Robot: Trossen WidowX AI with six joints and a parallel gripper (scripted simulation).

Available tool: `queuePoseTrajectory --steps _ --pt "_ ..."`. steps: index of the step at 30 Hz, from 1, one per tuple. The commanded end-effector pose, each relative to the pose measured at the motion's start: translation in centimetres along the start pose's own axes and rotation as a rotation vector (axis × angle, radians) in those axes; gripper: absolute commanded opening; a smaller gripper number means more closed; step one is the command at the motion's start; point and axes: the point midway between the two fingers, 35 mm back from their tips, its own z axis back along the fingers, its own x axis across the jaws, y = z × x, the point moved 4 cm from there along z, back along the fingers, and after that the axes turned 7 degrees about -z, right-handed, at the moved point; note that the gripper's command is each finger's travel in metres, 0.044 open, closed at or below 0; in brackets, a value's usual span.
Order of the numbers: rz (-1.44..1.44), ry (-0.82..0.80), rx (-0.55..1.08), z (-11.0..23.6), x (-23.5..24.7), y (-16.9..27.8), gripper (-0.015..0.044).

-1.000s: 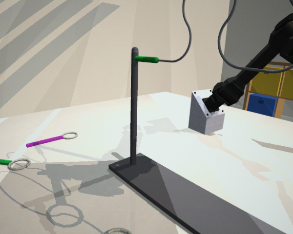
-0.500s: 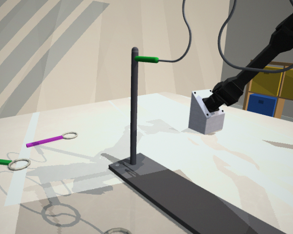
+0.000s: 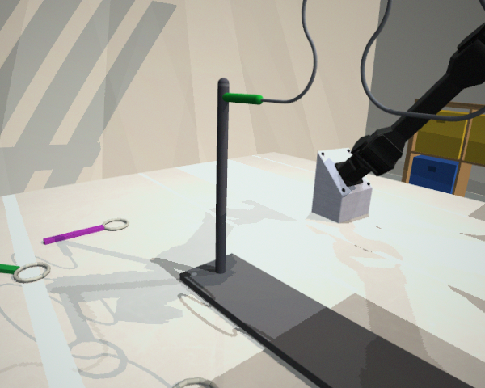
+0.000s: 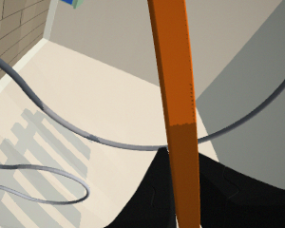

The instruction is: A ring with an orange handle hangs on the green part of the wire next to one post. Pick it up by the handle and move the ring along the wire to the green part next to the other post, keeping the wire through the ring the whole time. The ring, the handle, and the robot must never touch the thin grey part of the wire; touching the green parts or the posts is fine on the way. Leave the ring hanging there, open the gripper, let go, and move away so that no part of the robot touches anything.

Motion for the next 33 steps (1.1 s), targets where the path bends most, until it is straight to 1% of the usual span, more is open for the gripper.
queuePoseTrajectory --steps 1,33 --pt "-0.03 -0.008 -0.005 0.06 -0.3 -0.06 -0.015" --pt "-0.326 -0.156 0.007 0.06 0.08 -0.07 -0.015"
